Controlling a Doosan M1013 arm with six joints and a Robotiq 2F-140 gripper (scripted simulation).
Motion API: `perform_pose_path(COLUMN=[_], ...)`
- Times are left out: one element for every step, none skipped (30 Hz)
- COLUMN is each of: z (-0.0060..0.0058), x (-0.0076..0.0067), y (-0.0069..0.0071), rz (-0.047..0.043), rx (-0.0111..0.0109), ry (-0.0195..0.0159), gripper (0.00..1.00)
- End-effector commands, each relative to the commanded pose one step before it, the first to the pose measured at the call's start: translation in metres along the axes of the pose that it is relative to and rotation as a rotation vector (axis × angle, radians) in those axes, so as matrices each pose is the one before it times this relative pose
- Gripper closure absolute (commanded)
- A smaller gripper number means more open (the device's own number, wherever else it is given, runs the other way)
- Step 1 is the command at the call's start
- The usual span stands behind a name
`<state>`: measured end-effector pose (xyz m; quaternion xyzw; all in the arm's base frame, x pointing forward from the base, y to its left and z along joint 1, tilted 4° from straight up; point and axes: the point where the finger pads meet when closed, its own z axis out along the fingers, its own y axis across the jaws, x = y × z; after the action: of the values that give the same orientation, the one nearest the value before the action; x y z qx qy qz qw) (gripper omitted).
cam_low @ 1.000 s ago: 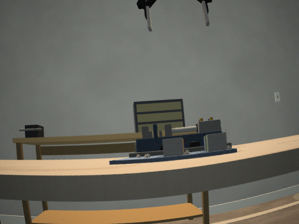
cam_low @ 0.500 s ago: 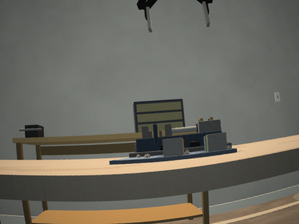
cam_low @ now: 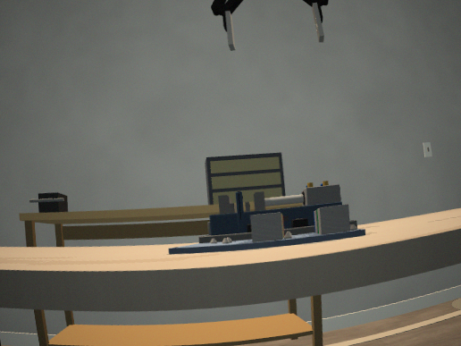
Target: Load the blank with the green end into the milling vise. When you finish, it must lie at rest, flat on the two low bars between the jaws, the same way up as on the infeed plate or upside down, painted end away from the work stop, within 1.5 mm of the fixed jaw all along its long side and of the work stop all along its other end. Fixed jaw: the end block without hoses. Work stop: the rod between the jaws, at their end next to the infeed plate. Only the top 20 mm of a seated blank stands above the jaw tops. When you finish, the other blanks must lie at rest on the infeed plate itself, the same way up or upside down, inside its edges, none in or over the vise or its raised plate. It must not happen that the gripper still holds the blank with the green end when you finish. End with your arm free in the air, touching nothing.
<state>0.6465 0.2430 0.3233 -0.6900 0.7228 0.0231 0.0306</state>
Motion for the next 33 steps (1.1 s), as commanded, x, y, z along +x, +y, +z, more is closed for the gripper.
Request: perform_pose_path(z=[0.00004,0.0,0.00019,0.0002,0.0002,0.0002,0.0002,0.0002,0.0002,0.0002,0.0002,0.0002,0.0002,0.0002,0.0002,0.0002,0.0002,0.0,0.0,-0.00013,-0.0001,-0.0001,-0.0001,-0.0001,-0.0001,-0.0001,-0.0001,-0.0001,-0.0001,-0.0001,-0.0001,-0.0001,-0.0001], x=[-0.00009,0.0,-0.00013,-0.00015,-0.00015,-0.00015,-0.00015,-0.00015,-0.00015,-0.00015,-0.00015,-0.00015,-0.00015,-0.00015,-0.00015,-0.00015,-0.00015,0.0,0.0,0.0001,0.00007,0.00007,0.00007,0.00007,0.00007,0.00007,0.00007,0.00007,0.00007,0.00007,0.00007,0.00007,0.00007], y=[0.00007,0.0,0.00003,0.00003,0.00003,0.00002,0.00002,0.00002,0.00002,0.00002,0.00001,0.00001,0.00001,0.00001,0.0,0.0,0.0,0.0,0.0,0.0,0.0,0.0,0.0,0.0,0.0,-0.00001,-0.00001,-0.00001,-0.00001,-0.00001,-0.00001,-0.00001,-0.00001], rz=[0.0,0.0,-0.01532,-0.01533,-0.01533,-0.01533,-0.01533,-0.01533,-0.01533,-0.01533,-0.01533,-0.01533,-0.01533,-0.01533,-0.01533,-0.01533,-0.01533,0.0,0.0,0.01859,0.01533,0.01533,0.01533,0.01533,0.01533,0.01533,0.01533,0.01533,0.01533,0.01533,0.01533,0.01533,0.01533], rx=[0.00002,0.0,0.0,0.0,0.0,0.0,0.0,0.0,0.0,0.0,0.0,0.0,0.0,0.0,0.0,0.0,0.0,0.0,0.0,0.00003,0.0,0.0,0.0,0.0,0.0,0.0,0.0,0.0,0.0,0.0,0.0,0.0,0.0], ry=[-0.00022,0.0,0.0,0.0,0.0,0.0,0.0,0.0,0.0,0.0,0.0,0.0,0.0,0.0,0.0,0.0,0.0,0.0,0.0,0.0005,-0.00001,-0.00001,-0.00001,-0.00001,-0.00001,-0.00001,-0.00001,-0.00001,-0.00001,-0.00001,-0.00001,-0.00001,-0.00001], gripper=[0.0,0.0,0.0,0.0,0.0,0.0,0.0,0.0,0.0,0.0,0.0,0.0,0.0,0.0,0.0,0.0,0.0,0.0,0.0,0.0,0.0,0.0,0.0,0.0,0.0,0.0,0.0,0.0,0.0,0.0,0.0,0.0,0.0])
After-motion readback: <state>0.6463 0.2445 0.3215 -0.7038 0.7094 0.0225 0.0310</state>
